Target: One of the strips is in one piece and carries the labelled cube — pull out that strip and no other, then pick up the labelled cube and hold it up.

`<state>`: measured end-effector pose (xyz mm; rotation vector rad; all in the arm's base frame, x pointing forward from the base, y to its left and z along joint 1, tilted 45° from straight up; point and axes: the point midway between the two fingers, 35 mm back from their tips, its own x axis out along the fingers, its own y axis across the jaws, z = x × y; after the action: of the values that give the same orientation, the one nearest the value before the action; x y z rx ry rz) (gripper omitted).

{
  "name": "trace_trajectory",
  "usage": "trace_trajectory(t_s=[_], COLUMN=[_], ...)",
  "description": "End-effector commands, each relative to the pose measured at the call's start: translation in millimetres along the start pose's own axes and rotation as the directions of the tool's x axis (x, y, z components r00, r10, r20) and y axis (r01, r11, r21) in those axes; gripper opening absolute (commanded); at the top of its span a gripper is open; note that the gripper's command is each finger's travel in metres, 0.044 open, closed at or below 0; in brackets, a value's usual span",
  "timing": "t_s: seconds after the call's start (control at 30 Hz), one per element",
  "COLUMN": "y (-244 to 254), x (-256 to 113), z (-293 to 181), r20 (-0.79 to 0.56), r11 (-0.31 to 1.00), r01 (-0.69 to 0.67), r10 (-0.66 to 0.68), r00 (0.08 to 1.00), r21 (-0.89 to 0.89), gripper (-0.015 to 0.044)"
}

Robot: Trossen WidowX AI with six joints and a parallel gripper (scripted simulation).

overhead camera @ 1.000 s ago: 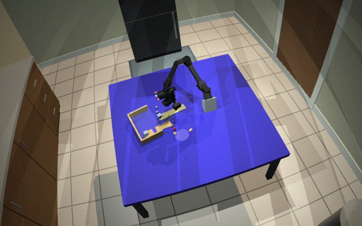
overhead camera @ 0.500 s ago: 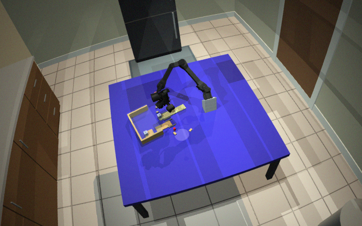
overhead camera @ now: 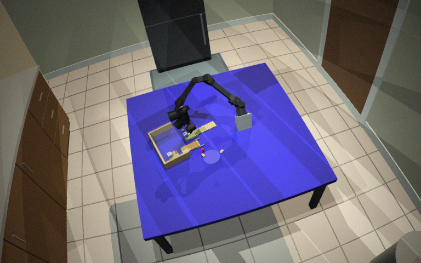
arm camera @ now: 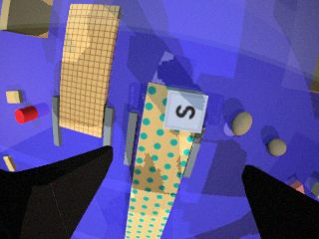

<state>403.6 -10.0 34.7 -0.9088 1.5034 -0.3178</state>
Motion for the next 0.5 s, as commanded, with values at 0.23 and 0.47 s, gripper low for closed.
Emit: trace_trajectory(t_s=[0.23, 0.47], y=[-1, -1], x=[-1, 11], z=[27, 28], r20=[0.001, 0.001], r11=[1.000, 1.000], r01=[-0.004, -0.004], r10=[0.004, 0.004], r00=[1.000, 1.000], r21=[0.006, 0.006], gripper=[0.0361, 0.0250])
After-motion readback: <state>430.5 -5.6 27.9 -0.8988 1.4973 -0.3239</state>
